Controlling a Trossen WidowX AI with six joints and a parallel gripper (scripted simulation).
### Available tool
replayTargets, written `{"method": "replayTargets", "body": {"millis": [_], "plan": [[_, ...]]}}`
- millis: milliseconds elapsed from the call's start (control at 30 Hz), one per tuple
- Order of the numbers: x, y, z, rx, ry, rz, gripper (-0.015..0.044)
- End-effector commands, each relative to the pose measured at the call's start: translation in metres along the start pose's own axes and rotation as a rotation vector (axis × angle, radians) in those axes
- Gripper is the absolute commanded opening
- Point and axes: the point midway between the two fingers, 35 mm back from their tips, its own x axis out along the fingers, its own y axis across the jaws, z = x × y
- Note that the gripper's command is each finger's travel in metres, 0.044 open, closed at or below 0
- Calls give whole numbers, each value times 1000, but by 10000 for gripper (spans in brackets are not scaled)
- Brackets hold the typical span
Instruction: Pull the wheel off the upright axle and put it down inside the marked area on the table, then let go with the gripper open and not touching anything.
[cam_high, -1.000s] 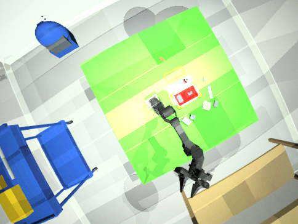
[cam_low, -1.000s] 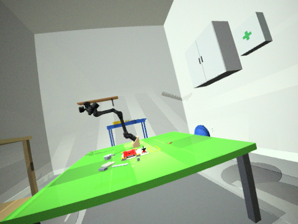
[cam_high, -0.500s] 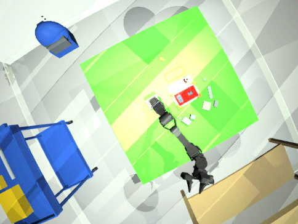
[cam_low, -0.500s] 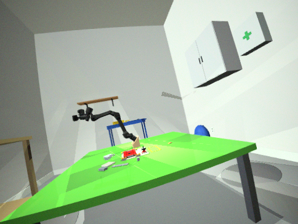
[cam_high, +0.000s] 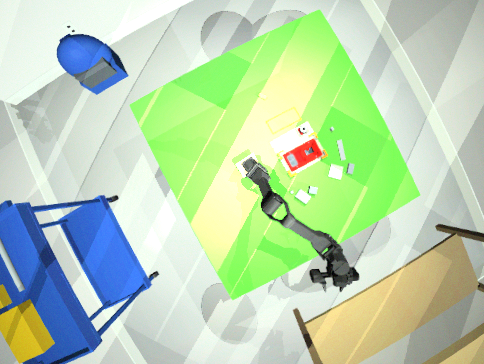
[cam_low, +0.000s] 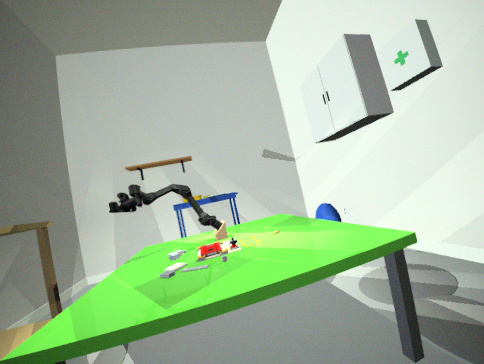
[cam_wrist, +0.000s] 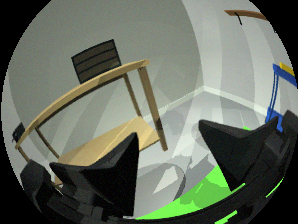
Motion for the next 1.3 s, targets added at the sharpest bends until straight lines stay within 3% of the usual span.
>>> {"method": "replayTargets", "body": {"millis": [0,500,900,1267], "plan": [[-5,25,-31,44,92,66,300],[-67,115,-137,96,429,286,300],[-166,176,-219,78,728,457,300],[-260,200,-267,58,960,532,300]]}}
